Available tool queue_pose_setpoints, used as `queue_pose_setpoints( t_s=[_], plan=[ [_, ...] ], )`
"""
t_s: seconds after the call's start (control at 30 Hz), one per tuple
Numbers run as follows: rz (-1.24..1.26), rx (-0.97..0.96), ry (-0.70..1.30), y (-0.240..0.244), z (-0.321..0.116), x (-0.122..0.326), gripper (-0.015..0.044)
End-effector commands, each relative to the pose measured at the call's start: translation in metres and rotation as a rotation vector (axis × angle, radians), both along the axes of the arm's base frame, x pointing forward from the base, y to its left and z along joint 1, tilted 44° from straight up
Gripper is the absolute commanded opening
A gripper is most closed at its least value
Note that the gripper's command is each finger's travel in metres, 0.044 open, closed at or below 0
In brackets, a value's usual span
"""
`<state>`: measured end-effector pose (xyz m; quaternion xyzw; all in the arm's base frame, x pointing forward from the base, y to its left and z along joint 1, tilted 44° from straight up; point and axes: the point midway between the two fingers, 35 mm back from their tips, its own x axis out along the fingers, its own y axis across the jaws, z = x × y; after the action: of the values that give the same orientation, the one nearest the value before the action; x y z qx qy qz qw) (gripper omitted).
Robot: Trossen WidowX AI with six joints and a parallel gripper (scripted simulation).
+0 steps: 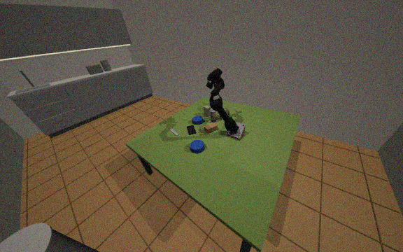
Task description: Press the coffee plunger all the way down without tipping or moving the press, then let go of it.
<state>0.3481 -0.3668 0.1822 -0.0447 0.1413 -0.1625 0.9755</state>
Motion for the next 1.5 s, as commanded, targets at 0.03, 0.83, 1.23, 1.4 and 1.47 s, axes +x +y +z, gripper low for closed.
queue_pose_setpoints(
  t_s=[0.03,0.83,1.23,1.4,1.47],
  plan=[
    [0.094,0.544,0.146,0.062,-0.021,-0.053,0.0440],
    [0.100,0.944,0.212,0.158,-0.066,-0.092,0.0440],
    [0.099,0.942,0.214,0.158,-0.072,-0.082,0.0440],
    [0.098,0.942,0.214,0.160,-0.076,-0.075,0.0440],
    [0.098,0.942,0.214,0.160,-0.078,-0.073,0.0440]
  ],
)
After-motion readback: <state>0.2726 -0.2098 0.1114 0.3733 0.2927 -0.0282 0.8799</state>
